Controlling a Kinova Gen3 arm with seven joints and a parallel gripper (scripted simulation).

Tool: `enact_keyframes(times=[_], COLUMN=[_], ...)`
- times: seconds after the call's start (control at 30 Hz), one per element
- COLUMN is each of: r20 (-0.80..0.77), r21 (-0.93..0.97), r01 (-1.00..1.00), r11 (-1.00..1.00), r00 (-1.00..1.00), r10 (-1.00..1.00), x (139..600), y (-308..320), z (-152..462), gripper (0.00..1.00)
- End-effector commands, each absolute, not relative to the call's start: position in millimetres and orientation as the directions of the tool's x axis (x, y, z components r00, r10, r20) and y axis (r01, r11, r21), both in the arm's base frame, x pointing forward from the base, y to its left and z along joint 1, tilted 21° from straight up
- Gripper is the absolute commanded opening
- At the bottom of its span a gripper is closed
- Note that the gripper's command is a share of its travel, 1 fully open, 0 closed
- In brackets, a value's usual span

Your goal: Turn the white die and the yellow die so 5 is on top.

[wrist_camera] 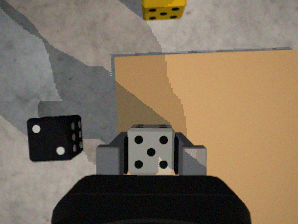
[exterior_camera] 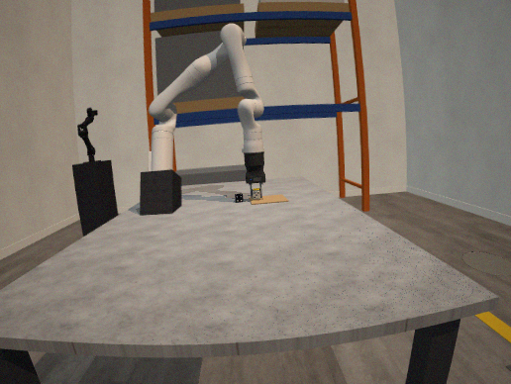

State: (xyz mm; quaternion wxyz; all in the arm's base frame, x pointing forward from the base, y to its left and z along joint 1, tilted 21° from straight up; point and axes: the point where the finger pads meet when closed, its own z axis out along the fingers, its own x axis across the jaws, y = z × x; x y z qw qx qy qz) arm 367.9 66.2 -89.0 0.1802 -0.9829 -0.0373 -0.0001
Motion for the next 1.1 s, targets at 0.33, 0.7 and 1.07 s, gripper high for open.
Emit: enact_keyframes(times=[0.33, 0.7, 1.07], r20=[0.023, 0.026, 0.026], r21=[-0.352, -0.352, -0.352], r01=[0.086, 0.094, 0.094], r11=[-0.932, -0.931, -0.931], r00=[0.996, 0.996, 0.996], r10=[0.083, 0.090, 0.090], x=[370.5, 370.3, 370.3], y=[66.9, 66.1, 66.1], z=[-89.6, -89.9, -89.9], gripper=[0.57, 0.57, 0.57])
